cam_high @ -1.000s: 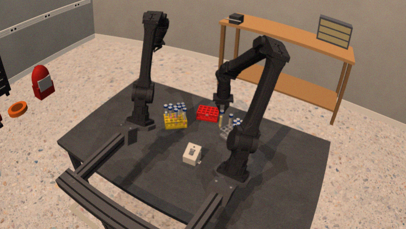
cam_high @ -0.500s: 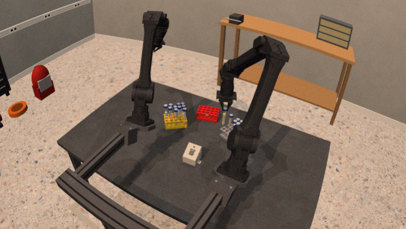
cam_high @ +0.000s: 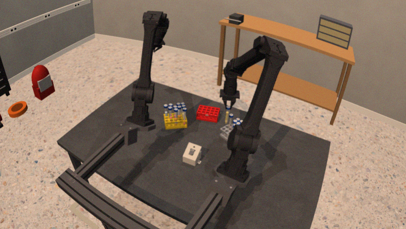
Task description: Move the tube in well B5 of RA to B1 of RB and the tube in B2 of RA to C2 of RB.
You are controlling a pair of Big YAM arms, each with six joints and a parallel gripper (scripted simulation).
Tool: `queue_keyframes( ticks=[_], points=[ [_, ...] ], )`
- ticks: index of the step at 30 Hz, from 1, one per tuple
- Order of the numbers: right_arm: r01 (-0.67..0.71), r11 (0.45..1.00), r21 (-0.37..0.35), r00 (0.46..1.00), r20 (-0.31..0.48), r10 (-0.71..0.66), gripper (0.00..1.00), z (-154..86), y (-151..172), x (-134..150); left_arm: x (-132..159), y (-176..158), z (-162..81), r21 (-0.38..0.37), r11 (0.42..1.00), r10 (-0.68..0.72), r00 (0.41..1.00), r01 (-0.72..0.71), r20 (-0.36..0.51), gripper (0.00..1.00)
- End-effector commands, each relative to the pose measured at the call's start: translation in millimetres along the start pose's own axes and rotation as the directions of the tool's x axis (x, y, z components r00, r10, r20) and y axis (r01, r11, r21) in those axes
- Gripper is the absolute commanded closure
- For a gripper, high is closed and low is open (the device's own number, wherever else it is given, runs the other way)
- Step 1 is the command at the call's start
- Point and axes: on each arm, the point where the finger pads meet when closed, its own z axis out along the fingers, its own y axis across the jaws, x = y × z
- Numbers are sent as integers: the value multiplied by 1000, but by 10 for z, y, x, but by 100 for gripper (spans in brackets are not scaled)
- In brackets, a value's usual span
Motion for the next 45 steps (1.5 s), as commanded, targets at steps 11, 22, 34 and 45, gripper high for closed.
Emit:
queue_keyframes(
  ticks=[11, 22, 34, 45],
  points=[
    [2, 1000, -5, 999, 32, -2, 100, -121, -79, -243, -149, -51, -126, 22, 1000, -13, 999, 13, 30, 70],
    [2, 1000, -5, 999, 32, -2, 100, -123, -79, -243, -149, -51, -126, 22, 1000, -13, 999, 13, 30, 70],
    [2, 1000, -5, 999, 32, -2, 100, -126, -79, -243, -149, -51, -126, 22, 1000, -13, 999, 13, 30, 70],
    [6, 1000, -7, 999, 47, -6, 100, -218, -146, -343, -149, -51, -126, 22, 1000, -13, 999, 13, 30, 70]
  ],
)
